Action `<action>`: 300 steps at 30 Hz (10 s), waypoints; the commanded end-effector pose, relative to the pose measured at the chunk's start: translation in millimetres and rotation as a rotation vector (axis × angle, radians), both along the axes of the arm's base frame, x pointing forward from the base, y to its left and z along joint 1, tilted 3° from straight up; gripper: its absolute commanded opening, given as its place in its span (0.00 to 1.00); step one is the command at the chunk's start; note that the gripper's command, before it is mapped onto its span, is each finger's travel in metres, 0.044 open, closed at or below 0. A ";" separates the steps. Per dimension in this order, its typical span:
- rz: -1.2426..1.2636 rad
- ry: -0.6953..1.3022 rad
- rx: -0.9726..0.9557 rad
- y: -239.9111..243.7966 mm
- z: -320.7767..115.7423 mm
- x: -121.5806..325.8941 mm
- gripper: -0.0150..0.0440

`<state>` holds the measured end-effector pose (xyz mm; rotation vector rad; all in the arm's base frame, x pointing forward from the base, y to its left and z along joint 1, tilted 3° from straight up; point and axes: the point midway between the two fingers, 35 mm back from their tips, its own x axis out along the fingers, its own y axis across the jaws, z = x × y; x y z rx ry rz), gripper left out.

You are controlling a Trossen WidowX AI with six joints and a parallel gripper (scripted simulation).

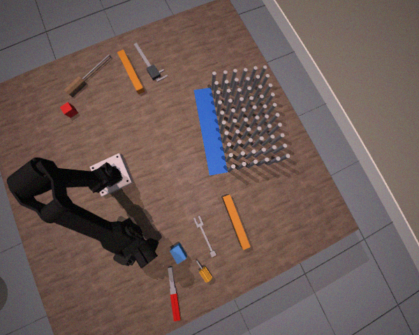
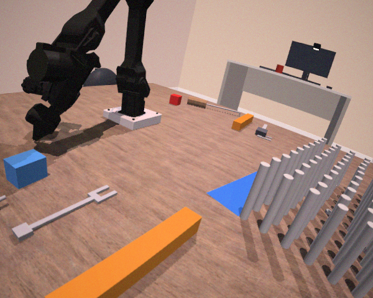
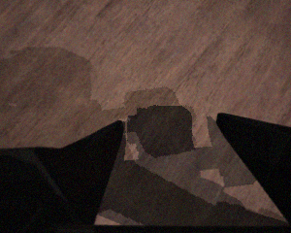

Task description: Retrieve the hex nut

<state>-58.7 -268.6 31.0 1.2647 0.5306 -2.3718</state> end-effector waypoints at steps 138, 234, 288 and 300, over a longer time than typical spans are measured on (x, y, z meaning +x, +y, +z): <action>2.712 0.118 0.842 727.7 52.7 114.3 1.00; 2.798 0.156 0.853 728.8 42.7 114.6 0.25; 3.663 0.686 0.941 730.4 6.4 112.9 0.25; 3.660 0.686 0.944 729.7 -13.4 112.0 0.25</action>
